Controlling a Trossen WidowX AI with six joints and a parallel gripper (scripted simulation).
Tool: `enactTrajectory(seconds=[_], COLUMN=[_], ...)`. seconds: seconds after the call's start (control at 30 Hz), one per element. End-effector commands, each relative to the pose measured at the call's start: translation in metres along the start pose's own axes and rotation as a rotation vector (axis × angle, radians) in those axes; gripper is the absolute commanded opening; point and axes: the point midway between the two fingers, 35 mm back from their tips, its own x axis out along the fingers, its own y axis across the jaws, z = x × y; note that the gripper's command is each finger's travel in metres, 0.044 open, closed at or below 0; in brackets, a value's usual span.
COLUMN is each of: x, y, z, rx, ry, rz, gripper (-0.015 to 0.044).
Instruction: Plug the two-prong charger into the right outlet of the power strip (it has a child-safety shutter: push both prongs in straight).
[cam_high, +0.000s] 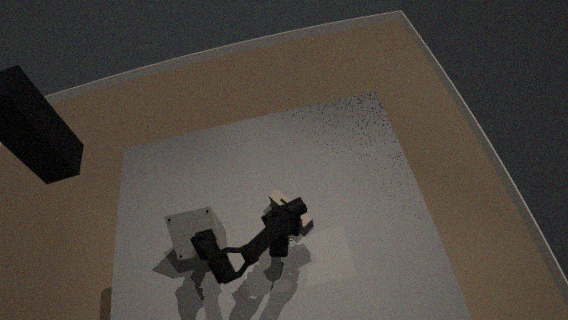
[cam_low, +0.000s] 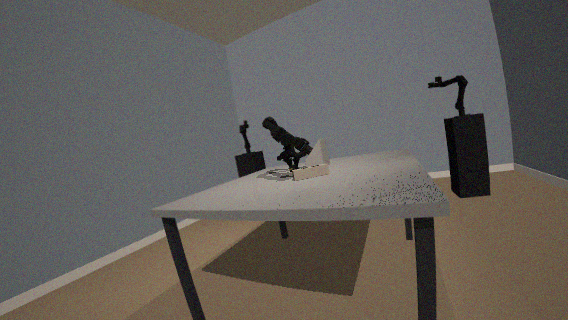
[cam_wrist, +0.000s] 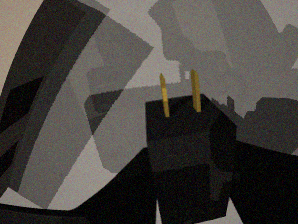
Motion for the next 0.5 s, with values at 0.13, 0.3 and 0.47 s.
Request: enactTrajectory(seconds=[0.13,0.3,0.47], x=[0.0077,0.0107,0.0136], y=[0.0062,0.009,0.0118], z=[-0.0082,-0.0117,-0.0152], rx=[-0.162,-0.247,-0.333], ry=[0.007,0.008,0.01], rz=[-0.016,-0.021,-0.026], gripper=[0.0,0.0,0.0])
